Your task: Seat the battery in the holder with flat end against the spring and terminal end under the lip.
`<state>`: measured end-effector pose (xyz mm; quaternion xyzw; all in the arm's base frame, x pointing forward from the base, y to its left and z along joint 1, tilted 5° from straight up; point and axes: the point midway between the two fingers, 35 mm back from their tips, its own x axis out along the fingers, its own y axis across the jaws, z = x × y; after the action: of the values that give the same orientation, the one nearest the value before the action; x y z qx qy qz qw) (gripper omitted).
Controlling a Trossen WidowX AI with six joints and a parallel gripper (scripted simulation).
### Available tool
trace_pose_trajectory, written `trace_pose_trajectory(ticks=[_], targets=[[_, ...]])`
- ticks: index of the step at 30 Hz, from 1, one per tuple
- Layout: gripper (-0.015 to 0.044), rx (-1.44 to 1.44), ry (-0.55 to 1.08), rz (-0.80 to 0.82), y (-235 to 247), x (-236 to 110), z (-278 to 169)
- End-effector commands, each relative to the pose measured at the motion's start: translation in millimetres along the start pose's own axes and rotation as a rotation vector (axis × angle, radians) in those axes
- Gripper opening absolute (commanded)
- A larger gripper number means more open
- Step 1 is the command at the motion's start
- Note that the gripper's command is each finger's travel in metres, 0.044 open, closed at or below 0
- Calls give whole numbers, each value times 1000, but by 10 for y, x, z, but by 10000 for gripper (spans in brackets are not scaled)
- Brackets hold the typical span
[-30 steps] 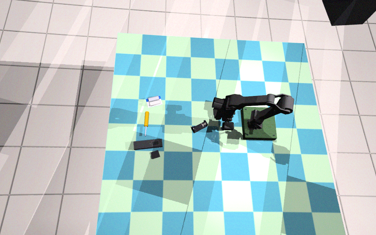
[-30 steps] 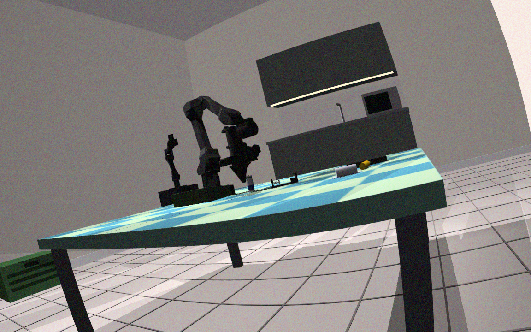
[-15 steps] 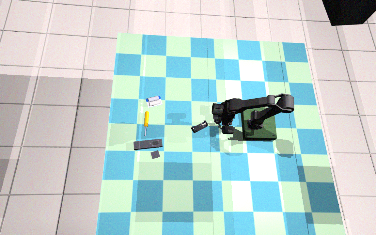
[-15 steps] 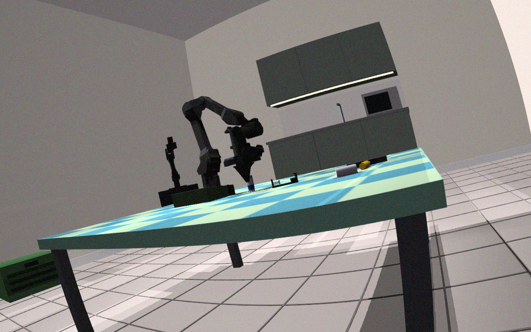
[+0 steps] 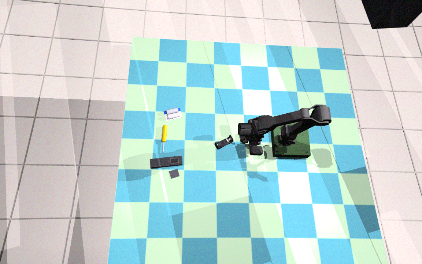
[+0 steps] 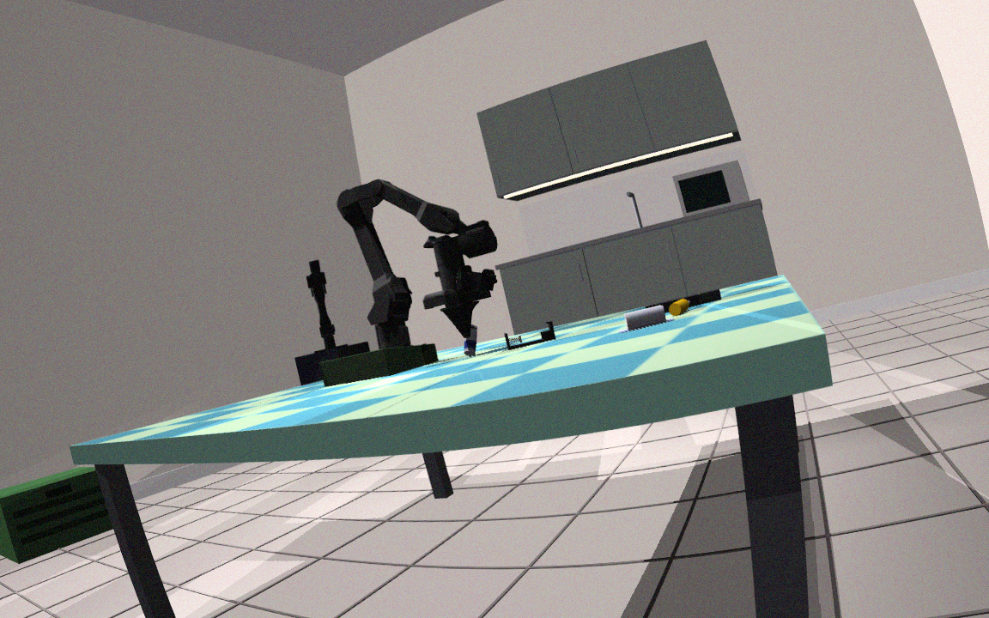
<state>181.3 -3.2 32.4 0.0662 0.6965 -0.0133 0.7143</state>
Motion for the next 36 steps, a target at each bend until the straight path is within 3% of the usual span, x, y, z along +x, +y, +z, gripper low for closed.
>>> trace_pose_trajectory(ticks=[1,9,20,32,36], targets=[[0,4,-1,4,69,0,-7],[0,0,-1,2,121,-46,-2],[0,4,-1,6,201,-792,-23],[0,-1,5,3,194,-768,-35],[105,-259,4,4,229,-666,-20]])
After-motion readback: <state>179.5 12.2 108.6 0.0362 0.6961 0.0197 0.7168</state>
